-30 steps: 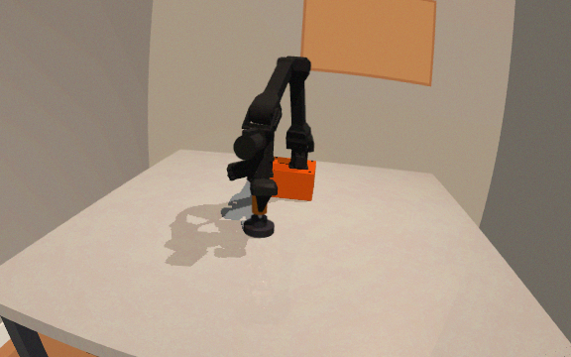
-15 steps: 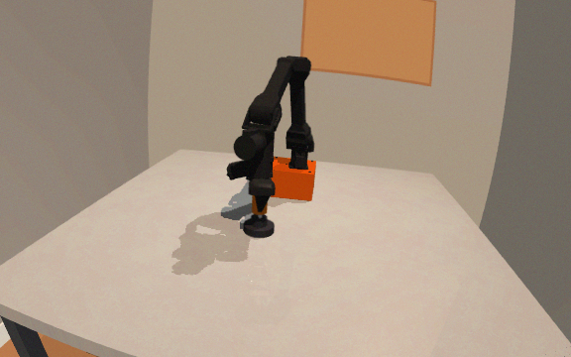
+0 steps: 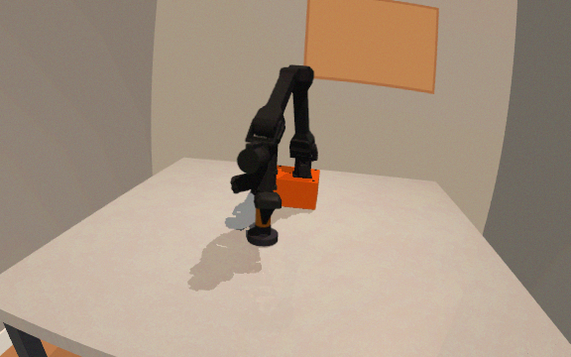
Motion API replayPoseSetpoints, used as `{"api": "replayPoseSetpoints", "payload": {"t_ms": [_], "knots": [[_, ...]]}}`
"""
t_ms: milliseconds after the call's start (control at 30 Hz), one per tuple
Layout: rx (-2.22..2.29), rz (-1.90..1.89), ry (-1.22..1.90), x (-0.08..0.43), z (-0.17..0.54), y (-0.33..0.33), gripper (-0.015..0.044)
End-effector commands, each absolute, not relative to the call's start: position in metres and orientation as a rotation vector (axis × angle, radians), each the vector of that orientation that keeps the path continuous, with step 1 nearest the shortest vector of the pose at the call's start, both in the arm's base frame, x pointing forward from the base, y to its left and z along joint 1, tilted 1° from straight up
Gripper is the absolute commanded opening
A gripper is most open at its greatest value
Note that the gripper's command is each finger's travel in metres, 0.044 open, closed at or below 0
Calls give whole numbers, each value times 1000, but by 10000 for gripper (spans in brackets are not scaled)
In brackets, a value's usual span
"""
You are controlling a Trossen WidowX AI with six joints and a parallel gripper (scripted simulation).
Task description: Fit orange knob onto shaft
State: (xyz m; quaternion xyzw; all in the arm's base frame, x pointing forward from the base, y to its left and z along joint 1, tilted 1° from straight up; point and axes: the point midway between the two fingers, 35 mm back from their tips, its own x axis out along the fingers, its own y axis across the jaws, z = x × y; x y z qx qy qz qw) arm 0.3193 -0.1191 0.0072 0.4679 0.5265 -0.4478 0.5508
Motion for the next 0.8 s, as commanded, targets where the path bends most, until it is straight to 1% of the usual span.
{"api": "replayPoseSetpoints", "payload": {"t_ms": [0, 400, 767], "knots": [[1088, -1039, 1259, 318, 4, -118, 0], [1090, -1043, 1252, 319, 3, -119, 0], [1090, -1043, 1252, 319, 3, -119, 289]]}}
